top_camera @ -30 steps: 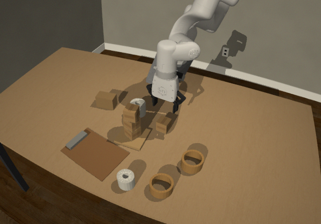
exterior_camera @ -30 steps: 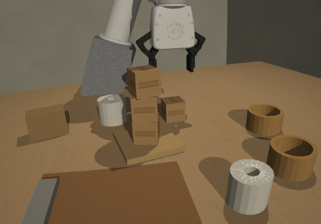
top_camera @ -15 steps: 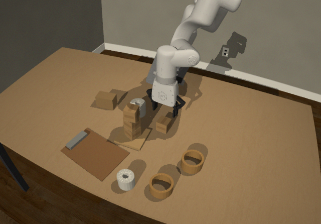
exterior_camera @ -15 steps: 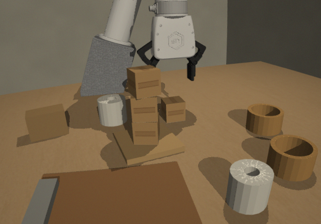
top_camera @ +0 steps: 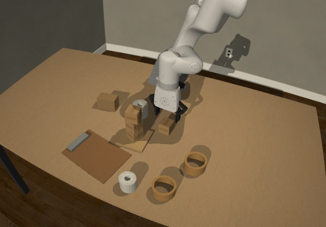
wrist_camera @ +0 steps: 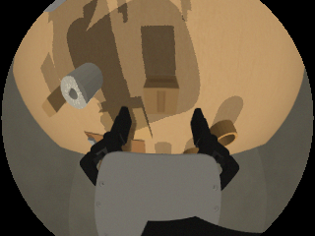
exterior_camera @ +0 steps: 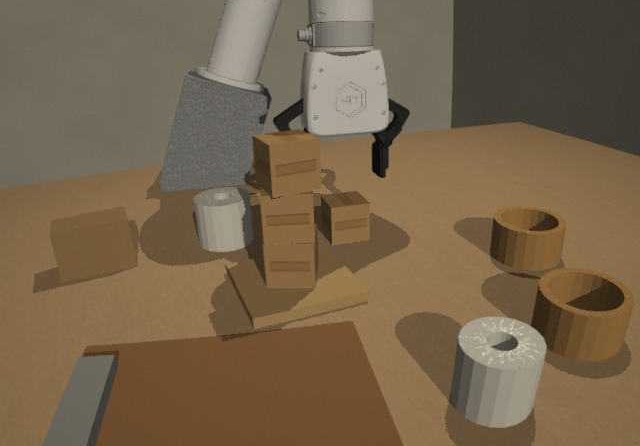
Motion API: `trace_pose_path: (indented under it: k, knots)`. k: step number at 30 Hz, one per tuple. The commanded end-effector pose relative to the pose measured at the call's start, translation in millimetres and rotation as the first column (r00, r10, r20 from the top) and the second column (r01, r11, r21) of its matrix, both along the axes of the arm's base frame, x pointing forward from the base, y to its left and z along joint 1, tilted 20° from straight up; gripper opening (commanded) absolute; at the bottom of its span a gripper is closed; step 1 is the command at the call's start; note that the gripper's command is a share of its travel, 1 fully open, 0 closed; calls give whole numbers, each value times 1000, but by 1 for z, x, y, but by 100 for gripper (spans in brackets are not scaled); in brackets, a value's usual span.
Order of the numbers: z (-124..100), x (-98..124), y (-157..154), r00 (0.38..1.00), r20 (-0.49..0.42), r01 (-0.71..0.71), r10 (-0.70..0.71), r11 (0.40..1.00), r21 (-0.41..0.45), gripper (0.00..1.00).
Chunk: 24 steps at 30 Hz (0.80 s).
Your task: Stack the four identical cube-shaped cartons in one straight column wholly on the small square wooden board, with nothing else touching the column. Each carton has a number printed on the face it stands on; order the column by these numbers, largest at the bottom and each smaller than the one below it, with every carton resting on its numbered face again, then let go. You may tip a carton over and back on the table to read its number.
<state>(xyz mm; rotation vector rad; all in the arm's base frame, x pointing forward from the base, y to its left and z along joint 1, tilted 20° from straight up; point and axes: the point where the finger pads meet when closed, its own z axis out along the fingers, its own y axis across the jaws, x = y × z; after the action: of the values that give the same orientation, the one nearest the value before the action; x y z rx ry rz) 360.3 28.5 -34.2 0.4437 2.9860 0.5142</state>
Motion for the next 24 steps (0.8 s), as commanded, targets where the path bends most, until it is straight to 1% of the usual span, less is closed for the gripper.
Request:
trace_pose_path:
  k: [1, 24]
  knots:
    - [-3, 2, 1, 1000, 4, 1, -1, 1000, 0, 100]
    - [-25, 6, 9, 1000, 5, 0, 0, 1000, 3, 100]
